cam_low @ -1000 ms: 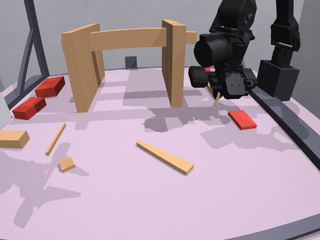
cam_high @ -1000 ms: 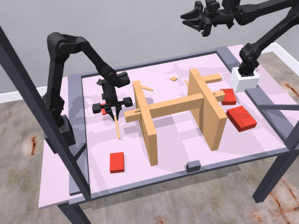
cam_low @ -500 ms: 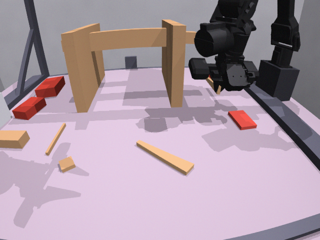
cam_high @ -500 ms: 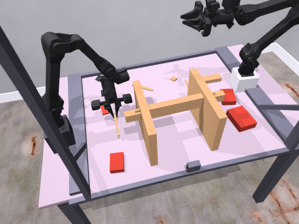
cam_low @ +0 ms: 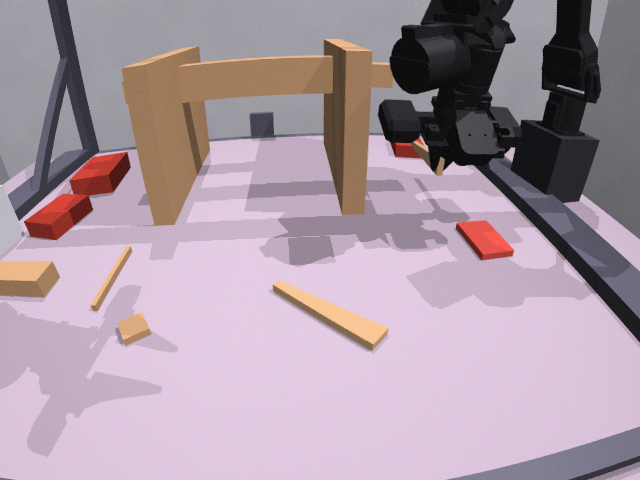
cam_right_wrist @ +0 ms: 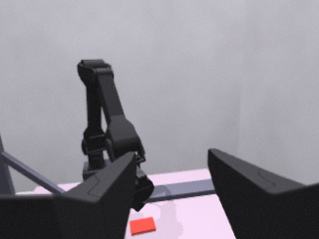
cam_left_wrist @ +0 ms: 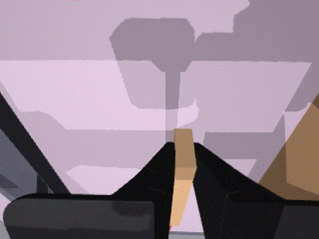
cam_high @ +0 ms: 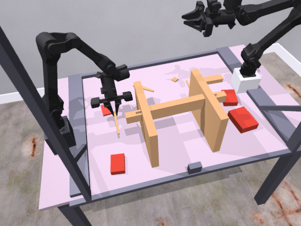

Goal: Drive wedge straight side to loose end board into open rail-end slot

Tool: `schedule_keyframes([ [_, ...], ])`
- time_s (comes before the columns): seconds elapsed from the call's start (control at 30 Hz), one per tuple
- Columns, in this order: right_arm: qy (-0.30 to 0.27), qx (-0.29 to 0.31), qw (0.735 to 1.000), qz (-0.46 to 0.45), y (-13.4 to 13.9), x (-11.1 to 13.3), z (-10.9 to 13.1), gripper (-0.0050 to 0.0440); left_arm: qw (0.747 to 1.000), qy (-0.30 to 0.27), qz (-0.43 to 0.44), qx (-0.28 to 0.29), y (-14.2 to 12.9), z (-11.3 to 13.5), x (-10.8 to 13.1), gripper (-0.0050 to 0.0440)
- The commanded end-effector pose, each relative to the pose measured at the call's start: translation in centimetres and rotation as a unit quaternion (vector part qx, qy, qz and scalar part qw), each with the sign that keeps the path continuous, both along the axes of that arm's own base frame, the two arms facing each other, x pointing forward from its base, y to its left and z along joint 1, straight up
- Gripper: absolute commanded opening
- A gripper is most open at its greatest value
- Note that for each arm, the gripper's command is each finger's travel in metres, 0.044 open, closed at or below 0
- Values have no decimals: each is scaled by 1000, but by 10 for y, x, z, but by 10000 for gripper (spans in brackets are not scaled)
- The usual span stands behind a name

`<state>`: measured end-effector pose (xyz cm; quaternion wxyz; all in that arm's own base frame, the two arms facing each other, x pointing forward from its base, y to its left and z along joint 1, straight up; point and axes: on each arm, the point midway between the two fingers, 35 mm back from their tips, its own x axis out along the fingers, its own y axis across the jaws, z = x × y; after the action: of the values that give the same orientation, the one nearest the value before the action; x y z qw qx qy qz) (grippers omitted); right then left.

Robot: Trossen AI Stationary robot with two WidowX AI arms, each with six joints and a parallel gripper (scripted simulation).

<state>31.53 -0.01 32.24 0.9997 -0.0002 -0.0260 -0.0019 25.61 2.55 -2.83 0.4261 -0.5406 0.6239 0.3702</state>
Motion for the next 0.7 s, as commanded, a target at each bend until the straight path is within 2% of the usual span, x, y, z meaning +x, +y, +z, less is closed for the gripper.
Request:
schedule_keyframes([
  [0.0,-2,-3,1000,-3,-1,-1,1,205,1000,-19,1,8,4,15,8,10],
  [0.37,-2,-3,1000,-3,-1,-1,1,205,1000,-10,0,4,1,17,-9,10],
  [0.5,-2,-3,1000,-3,-1,-1,1,205,1000,-10,0,5,1,24,-23,10],
  [0.63,-2,-3,1000,-3,-1,-1,1,205,1000,-8,0,5,-1,34,-47,10],
  [0.67,-2,-3,1000,-3,-1,-1,1,205,996,-72,-43,28,-3,51,-22,10],
])
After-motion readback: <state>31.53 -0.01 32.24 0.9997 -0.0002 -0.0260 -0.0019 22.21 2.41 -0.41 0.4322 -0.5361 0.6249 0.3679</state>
